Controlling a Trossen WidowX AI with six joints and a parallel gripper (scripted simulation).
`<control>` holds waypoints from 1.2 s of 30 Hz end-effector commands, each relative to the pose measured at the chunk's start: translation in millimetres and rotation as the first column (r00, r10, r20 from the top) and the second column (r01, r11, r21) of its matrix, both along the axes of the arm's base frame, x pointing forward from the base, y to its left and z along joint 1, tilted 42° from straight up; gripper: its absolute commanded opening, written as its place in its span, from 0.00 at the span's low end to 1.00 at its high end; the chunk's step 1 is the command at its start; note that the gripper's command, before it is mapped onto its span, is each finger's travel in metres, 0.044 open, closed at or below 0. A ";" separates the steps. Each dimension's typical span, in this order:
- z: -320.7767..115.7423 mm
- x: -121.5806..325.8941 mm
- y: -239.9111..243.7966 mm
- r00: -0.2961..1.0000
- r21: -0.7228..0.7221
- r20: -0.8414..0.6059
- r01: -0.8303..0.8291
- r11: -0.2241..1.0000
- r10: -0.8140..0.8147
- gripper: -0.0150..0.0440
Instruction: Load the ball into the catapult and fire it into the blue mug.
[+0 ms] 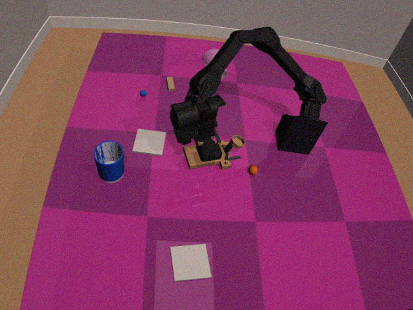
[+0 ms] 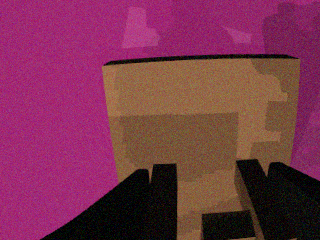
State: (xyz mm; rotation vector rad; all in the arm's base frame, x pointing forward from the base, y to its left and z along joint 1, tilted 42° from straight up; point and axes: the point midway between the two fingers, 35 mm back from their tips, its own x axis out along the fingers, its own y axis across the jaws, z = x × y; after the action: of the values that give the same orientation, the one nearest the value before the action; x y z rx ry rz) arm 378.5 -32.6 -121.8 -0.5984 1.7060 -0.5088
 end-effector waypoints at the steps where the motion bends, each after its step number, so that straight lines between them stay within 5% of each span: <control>1: -2.2 2.0 -1.4 1.000 -0.002 0.008 -0.014 1.000 0.014 0.25; 17: -13.1 -2.2 -11.8 1.000 -0.001 0.001 -0.001 1.000 0.001 0.25; 33: -5.8 0.7 -5.1 1.000 0.000 0.001 -0.002 1.000 0.002 0.97; 36: 29.3 10.2 26.0 1.000 0.003 0.001 -0.003 1.000 0.003 1.00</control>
State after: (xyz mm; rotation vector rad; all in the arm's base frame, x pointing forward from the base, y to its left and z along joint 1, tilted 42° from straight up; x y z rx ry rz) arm 375.7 -37.0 -123.8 -0.6025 1.7316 -0.5157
